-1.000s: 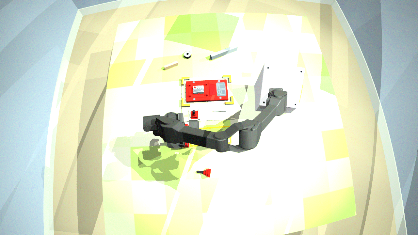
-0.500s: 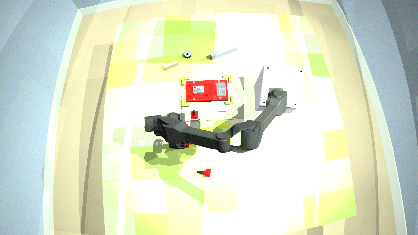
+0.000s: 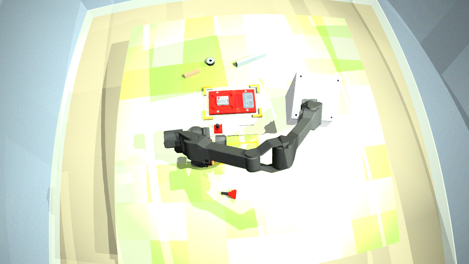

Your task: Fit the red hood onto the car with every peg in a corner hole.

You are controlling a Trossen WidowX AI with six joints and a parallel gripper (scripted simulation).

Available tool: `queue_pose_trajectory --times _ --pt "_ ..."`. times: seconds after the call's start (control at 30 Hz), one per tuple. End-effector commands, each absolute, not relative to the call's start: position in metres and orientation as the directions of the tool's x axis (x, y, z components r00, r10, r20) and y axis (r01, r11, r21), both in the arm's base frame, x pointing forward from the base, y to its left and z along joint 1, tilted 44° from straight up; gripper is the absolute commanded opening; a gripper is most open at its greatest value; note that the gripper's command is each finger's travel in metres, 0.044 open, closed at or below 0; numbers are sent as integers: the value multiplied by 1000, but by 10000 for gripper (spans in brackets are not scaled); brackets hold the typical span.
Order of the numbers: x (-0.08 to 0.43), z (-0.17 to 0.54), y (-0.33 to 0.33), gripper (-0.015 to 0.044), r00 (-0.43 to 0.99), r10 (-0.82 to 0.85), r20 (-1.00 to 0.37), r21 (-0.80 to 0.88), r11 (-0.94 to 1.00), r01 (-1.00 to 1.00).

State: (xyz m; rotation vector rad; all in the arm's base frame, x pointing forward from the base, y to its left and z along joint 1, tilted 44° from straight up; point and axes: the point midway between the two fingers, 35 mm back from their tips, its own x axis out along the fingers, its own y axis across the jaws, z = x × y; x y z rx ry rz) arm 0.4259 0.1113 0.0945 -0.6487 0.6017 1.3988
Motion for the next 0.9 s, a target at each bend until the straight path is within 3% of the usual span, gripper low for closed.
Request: queue_pose_trajectory --times 0.0,0.87 --pt "425 97 111 0 88 687 -721 -63 62 -996" --pt "414 96 112 0 88 687 -721 -62 62 -996"
